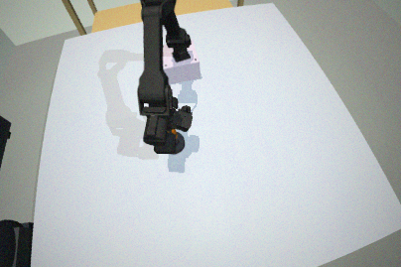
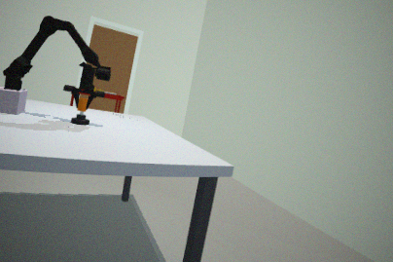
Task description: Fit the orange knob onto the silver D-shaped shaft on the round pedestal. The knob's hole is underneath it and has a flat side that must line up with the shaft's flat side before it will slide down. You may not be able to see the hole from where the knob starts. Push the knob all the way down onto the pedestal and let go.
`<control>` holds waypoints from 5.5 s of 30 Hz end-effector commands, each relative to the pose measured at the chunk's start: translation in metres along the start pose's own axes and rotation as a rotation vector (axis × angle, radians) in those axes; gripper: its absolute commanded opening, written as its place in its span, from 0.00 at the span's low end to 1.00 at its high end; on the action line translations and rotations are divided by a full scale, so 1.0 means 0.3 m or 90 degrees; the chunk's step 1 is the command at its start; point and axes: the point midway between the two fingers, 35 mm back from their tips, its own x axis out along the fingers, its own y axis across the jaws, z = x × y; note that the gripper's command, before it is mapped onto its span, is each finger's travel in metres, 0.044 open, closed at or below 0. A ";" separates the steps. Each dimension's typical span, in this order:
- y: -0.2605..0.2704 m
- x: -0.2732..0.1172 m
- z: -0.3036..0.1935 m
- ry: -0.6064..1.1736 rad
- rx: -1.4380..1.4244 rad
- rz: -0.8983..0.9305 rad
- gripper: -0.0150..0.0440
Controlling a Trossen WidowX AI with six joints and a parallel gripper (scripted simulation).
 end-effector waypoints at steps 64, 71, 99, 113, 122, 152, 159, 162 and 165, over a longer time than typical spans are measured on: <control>-0.018 0.007 -0.003 0.003 -0.247 -0.002 0.25; -0.011 0.008 -0.003 0.003 -0.247 -0.001 0.25; -0.017 -0.008 -0.003 0.003 -0.374 -0.001 0.25; -0.020 0.010 -0.003 0.003 -0.381 -0.001 0.25; -0.015 -0.006 -0.002 0.003 -0.381 -0.001 0.25; -0.015 -0.005 -0.002 0.003 -0.514 -0.001 0.25; -0.022 0.007 -0.003 0.003 -0.514 -0.001 0.25; -0.020 0.008 -0.003 0.003 -0.514 -0.001 0.25; -0.020 0.008 -0.003 0.003 -0.514 -0.001 0.25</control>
